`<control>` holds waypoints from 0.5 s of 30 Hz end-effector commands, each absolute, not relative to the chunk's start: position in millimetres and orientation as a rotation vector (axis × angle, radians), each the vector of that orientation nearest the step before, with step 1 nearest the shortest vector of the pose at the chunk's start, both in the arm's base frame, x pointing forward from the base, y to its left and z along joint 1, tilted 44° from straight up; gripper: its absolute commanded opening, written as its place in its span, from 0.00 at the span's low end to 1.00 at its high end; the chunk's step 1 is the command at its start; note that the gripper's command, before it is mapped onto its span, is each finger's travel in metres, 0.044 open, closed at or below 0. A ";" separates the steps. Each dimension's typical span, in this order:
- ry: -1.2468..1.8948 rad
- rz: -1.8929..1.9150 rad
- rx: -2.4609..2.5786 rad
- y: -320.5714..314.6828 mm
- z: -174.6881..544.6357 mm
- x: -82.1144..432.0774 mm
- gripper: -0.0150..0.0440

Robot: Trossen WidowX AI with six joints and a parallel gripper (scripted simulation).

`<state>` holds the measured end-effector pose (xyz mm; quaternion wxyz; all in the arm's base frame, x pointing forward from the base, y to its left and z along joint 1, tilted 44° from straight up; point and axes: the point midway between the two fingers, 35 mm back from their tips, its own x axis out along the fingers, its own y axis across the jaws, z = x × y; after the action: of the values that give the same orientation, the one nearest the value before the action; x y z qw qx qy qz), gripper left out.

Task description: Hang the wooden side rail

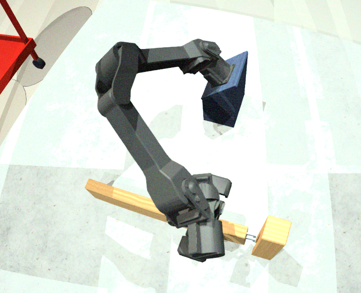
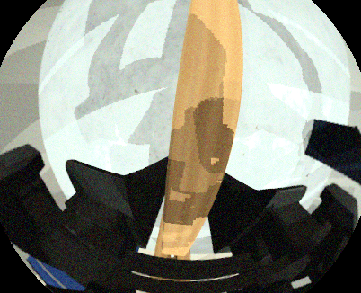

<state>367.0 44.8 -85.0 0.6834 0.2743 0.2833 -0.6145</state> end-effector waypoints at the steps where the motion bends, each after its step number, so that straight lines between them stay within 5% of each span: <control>1: 0.635 -1.370 0.618 49.0 -85.3 366.4 0.25; 15: 0.635 -1.370 0.618 49.8 -86.5 367.1 0.25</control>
<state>366.5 45.6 -86.6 0.6837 0.2732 0.2834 -0.6145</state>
